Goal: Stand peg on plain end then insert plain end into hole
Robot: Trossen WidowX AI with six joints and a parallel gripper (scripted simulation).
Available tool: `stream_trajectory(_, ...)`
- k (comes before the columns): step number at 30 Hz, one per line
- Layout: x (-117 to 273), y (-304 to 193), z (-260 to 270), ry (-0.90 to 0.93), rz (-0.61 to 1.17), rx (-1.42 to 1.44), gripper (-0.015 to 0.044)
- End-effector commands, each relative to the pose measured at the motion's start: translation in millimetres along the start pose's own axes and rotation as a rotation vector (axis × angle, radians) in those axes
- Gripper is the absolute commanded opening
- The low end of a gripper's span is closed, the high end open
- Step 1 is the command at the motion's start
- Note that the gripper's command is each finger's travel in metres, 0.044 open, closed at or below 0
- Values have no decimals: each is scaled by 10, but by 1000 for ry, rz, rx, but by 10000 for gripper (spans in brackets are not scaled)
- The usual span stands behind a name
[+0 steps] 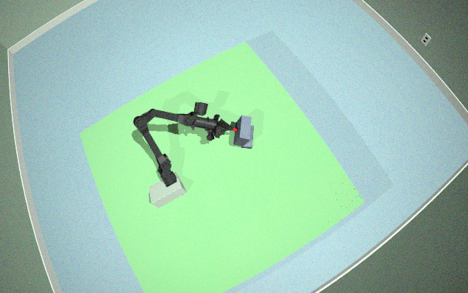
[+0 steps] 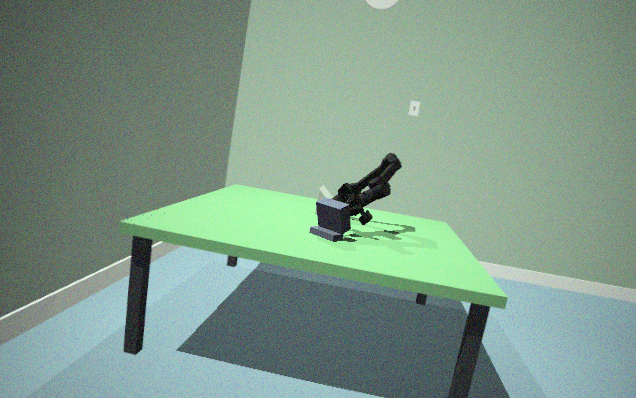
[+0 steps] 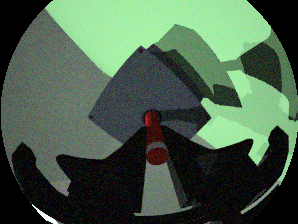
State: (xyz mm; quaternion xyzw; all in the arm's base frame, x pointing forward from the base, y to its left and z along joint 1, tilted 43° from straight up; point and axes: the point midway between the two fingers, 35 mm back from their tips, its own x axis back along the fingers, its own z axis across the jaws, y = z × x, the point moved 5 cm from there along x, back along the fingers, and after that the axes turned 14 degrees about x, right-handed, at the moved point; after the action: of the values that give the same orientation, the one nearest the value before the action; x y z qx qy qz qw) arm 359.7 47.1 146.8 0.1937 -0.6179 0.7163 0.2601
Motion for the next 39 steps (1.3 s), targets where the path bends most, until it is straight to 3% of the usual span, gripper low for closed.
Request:
stream_trajectory(1,-39,0,-8,-4,-2,7,0)
stream_trajectory(30,-100,-5,-2,0,-3,1,0)
stream_trajectory(39,-100,-5,-2,0,-3,1,236)
